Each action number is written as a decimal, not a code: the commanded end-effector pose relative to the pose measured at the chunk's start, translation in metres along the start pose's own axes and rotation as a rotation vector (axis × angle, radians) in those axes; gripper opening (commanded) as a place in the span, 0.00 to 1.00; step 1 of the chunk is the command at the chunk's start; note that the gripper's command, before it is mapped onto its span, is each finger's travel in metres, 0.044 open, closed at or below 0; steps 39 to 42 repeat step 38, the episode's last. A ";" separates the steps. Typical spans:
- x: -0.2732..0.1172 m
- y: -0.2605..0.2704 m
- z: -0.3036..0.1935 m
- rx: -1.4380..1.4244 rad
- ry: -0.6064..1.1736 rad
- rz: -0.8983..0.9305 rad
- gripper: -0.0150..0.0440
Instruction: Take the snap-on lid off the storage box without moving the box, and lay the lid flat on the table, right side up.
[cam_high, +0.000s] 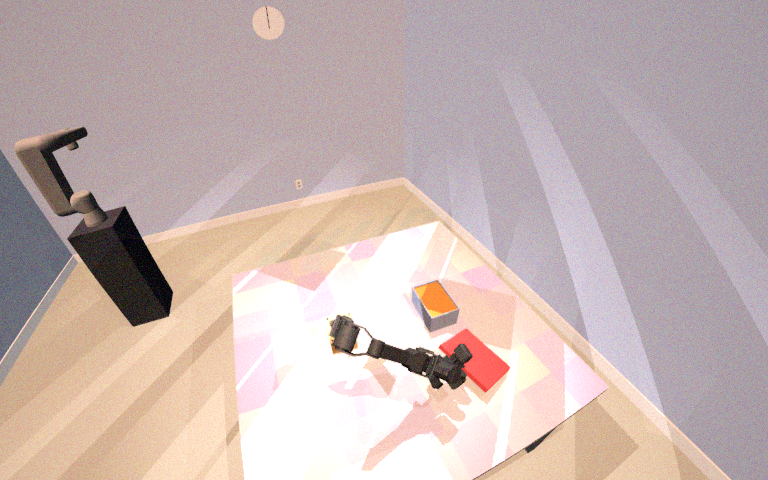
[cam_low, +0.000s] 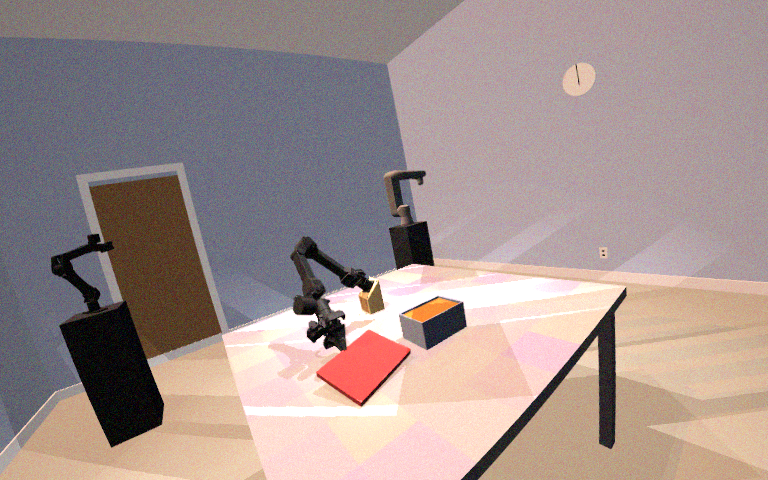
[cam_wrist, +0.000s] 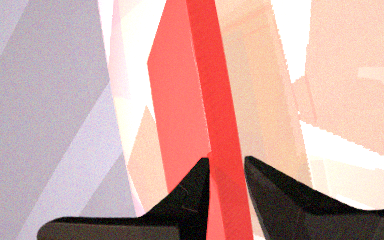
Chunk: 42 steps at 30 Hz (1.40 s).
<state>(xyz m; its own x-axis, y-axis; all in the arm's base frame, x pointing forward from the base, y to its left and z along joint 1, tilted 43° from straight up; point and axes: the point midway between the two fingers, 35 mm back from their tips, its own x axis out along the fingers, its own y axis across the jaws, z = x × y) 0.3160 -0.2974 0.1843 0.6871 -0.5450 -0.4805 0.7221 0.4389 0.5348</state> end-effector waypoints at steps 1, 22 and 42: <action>-0.001 0.002 0.002 0.004 -0.002 -0.008 0.43; -0.020 -0.013 0.002 0.003 -0.001 -0.008 1.00; -0.045 -0.033 0.002 0.002 -0.001 -0.010 1.00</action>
